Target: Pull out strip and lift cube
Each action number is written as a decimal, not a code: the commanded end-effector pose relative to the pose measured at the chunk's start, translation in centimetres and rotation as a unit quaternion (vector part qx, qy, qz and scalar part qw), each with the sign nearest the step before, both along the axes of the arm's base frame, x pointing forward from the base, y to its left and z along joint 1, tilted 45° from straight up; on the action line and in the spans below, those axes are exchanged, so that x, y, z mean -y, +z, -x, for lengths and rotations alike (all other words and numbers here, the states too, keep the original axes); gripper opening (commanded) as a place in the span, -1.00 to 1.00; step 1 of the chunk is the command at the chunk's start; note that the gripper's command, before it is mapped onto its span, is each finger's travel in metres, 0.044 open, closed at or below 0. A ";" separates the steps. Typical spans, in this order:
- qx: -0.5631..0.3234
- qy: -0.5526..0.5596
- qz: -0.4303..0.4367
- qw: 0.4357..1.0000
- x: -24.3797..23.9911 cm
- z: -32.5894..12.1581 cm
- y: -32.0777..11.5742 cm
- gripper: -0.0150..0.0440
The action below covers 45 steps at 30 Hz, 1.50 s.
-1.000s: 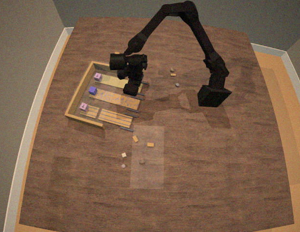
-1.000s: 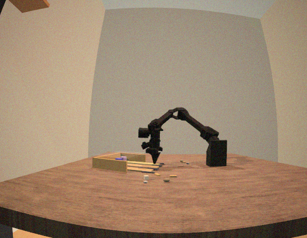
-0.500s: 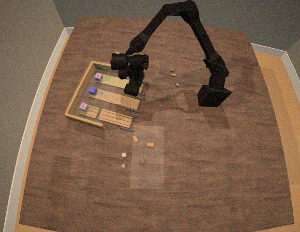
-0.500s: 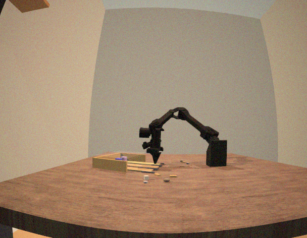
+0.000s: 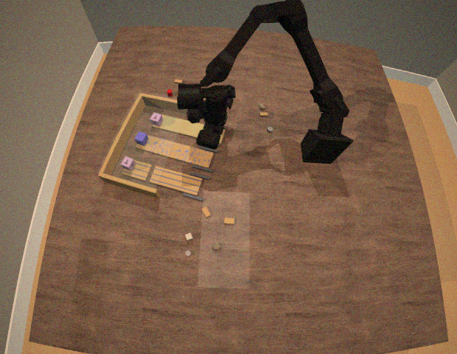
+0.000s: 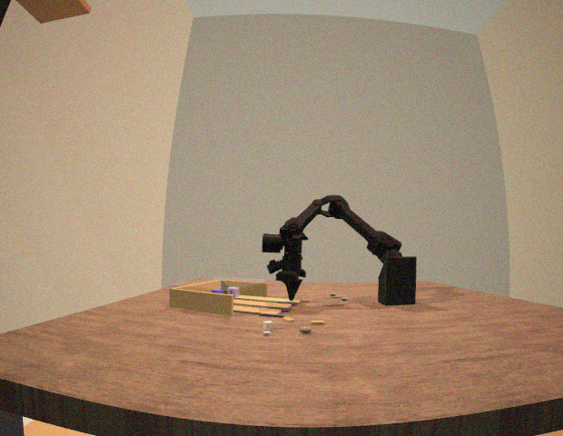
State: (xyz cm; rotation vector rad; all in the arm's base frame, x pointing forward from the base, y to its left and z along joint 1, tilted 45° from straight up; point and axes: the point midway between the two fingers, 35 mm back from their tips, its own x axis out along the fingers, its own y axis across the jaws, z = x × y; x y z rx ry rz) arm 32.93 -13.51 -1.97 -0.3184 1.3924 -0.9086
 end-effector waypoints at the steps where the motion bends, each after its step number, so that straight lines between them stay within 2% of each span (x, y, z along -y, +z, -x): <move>1: -0.006 -0.003 0.000 1.000 -0.1 1.0 -0.4 -0.49; 45: -0.007 -0.003 -0.001 1.000 -2.1 7.3 -1.8 -0.49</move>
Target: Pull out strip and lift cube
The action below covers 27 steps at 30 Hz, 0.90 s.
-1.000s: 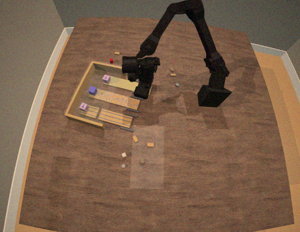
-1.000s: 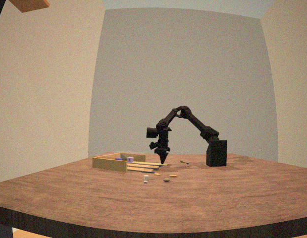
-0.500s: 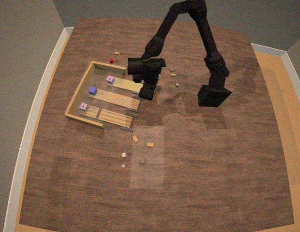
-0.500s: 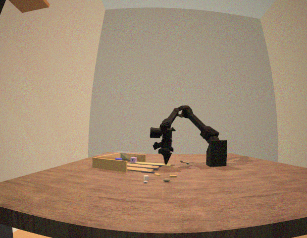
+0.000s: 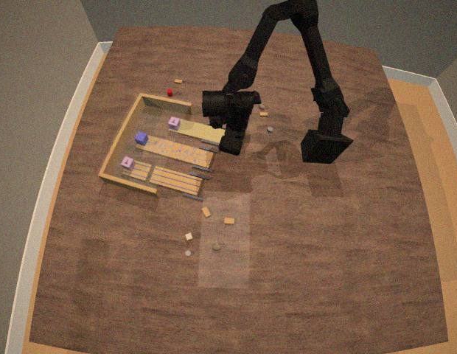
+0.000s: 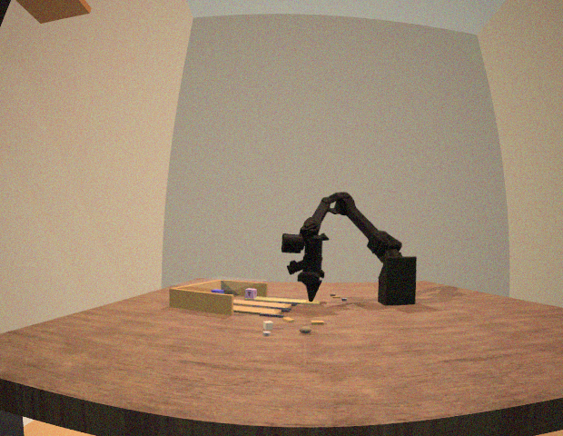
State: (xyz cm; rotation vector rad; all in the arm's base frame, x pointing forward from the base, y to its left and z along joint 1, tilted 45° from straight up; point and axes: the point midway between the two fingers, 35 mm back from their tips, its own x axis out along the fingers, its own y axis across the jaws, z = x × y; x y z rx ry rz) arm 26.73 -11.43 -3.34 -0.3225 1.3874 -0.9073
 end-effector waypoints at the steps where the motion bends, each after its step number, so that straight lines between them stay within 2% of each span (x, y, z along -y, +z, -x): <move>1: -0.009 -0.005 -0.002 1.000 -0.1 1.2 -0.5 -0.49; 27: -0.010 -0.005 -0.003 1.000 -1.3 5.0 -1.2 -0.49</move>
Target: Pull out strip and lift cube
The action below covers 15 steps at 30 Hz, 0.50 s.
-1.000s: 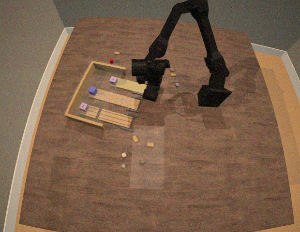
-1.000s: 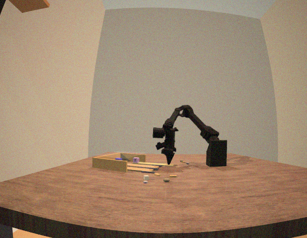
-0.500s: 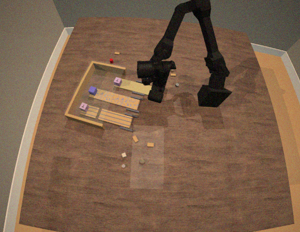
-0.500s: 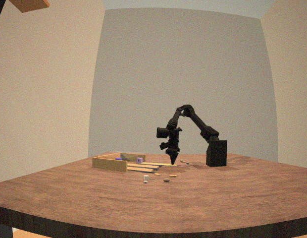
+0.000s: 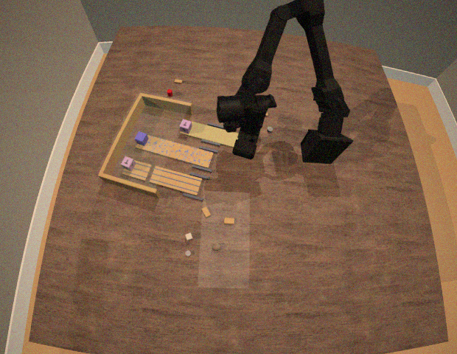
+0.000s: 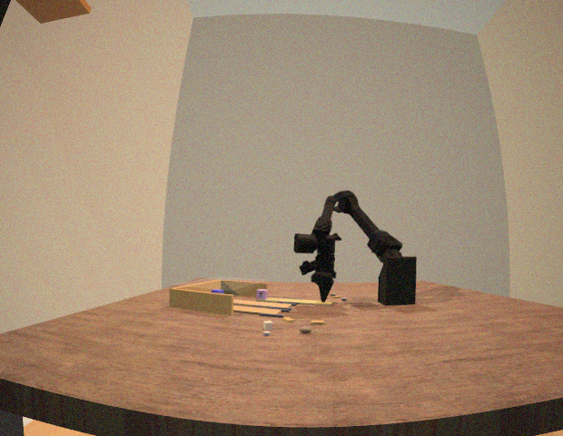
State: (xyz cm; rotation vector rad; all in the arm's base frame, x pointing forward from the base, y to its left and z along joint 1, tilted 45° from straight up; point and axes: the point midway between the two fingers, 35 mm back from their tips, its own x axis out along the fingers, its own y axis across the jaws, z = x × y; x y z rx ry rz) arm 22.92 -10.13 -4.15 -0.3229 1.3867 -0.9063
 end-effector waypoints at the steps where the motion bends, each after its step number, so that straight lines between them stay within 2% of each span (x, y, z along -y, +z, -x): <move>1: -0.010 -0.005 -0.003 1.000 0.0 1.3 -0.4 -0.49; 15: -0.010 -0.005 -0.003 1.000 -0.7 3.2 -0.8 -0.49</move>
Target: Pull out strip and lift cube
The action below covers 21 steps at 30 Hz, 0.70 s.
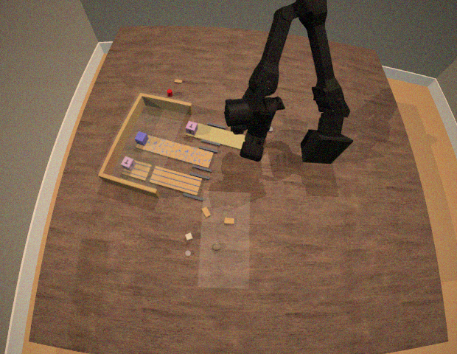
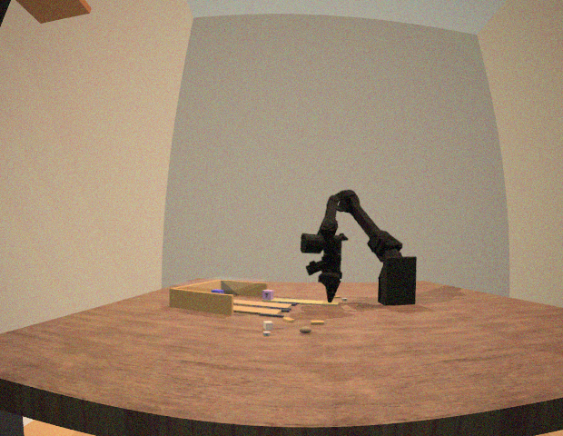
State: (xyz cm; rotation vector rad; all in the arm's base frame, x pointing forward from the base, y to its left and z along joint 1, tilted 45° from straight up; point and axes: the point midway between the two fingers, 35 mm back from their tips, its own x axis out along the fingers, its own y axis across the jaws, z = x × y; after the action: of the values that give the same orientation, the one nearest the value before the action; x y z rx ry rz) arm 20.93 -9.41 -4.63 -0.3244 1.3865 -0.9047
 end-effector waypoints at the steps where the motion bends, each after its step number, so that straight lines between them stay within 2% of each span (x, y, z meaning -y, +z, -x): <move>1: -0.010 -0.006 -0.003 1.000 0.0 1.4 -0.4 -0.49; 21: -0.011 -0.006 -0.003 1.000 -0.6 3.1 -0.7 -0.49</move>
State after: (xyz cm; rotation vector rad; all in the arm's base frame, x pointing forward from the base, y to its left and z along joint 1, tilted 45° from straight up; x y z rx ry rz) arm 18.69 -8.68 -5.11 -0.3233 1.3883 -0.9038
